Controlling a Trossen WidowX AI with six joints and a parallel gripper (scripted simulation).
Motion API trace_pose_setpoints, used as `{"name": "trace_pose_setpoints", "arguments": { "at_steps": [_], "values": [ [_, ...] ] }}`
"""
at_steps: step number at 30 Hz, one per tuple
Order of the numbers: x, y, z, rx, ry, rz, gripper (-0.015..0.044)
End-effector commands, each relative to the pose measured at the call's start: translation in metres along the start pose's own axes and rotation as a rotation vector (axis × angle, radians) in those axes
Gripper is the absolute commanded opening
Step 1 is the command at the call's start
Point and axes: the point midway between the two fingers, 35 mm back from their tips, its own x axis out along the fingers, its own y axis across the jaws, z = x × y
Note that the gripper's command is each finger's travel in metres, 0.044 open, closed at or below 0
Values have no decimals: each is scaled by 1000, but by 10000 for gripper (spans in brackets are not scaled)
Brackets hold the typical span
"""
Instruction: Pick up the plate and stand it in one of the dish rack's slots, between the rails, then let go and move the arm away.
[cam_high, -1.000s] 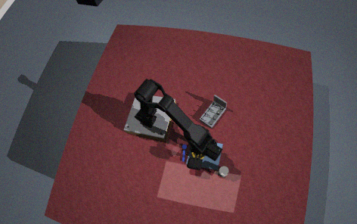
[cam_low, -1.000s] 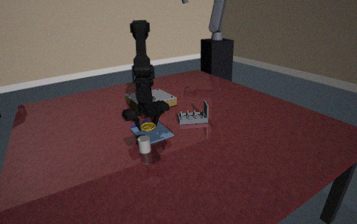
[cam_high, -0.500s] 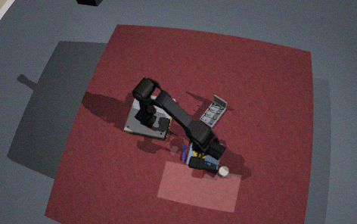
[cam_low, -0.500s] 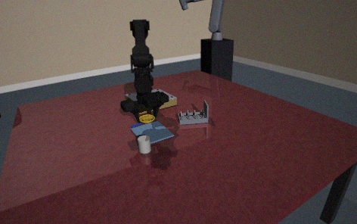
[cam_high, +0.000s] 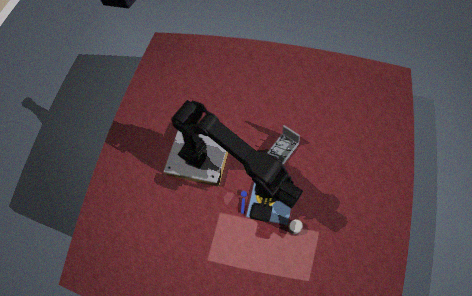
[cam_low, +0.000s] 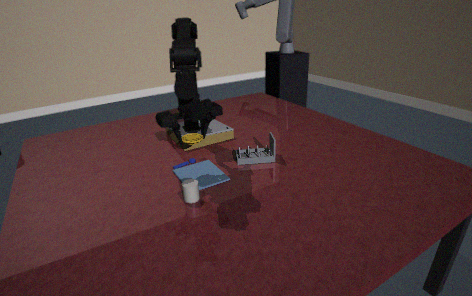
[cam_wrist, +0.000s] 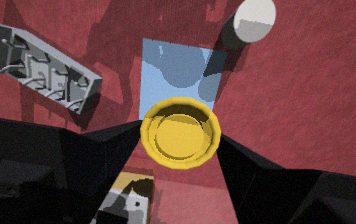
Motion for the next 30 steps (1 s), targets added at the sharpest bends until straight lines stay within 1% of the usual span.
{"name": "trace_pose_setpoints", "arguments": {
  "at_steps": [1,11,17,23,30],
  "values": [
    [-19,0,1,-4,-12,-5,0],
    [-56,0,0,-5,-10,-4,0],
    [-65,2,0,0,-10,-4,0],
    [-66,62,-8,178,-10,2,0],
    [-63,128,-35,406,-5,10,0]
  ]
}}
